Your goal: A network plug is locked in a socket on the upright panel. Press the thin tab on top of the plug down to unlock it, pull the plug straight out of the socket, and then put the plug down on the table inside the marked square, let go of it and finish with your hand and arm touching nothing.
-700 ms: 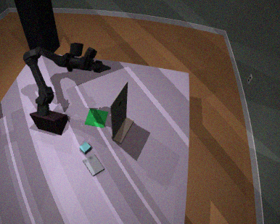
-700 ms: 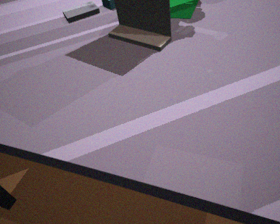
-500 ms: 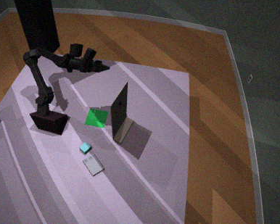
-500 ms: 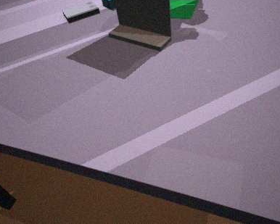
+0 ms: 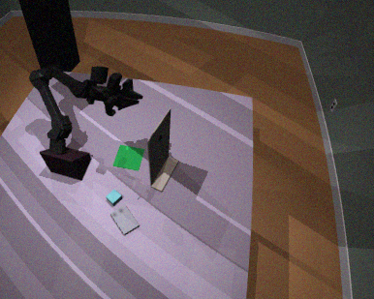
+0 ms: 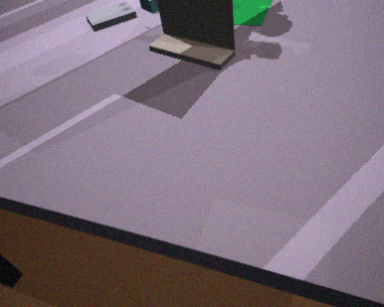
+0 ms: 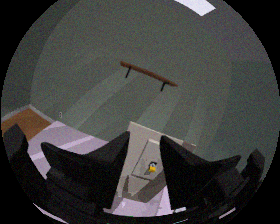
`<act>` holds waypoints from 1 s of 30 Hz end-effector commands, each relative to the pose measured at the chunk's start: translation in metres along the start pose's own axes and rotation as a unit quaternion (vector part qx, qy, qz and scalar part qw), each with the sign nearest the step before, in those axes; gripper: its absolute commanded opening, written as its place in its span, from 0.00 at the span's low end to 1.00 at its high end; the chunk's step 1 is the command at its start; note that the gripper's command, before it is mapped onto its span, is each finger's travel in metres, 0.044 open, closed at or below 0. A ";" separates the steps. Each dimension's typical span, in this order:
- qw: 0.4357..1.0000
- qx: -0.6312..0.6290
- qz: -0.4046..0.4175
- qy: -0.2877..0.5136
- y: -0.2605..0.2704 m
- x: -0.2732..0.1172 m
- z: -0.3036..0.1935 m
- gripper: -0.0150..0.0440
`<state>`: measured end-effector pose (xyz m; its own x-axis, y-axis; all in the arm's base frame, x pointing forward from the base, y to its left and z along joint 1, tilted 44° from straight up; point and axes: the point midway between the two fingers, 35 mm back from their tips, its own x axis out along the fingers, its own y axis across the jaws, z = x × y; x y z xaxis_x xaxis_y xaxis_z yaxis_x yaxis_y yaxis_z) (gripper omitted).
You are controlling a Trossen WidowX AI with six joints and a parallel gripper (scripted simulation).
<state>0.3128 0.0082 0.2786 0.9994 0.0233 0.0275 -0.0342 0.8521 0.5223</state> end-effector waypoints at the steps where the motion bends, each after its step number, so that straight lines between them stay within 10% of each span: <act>1: 0.998 0.067 0.006 0.003 -0.002 -0.003 -0.008 0.52; 30: 0.839 0.542 0.022 0.040 -0.019 -0.028 -0.069 0.52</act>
<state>0.2899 0.0260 0.2145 0.9941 0.1044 0.0295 -0.0267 -0.0284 0.9992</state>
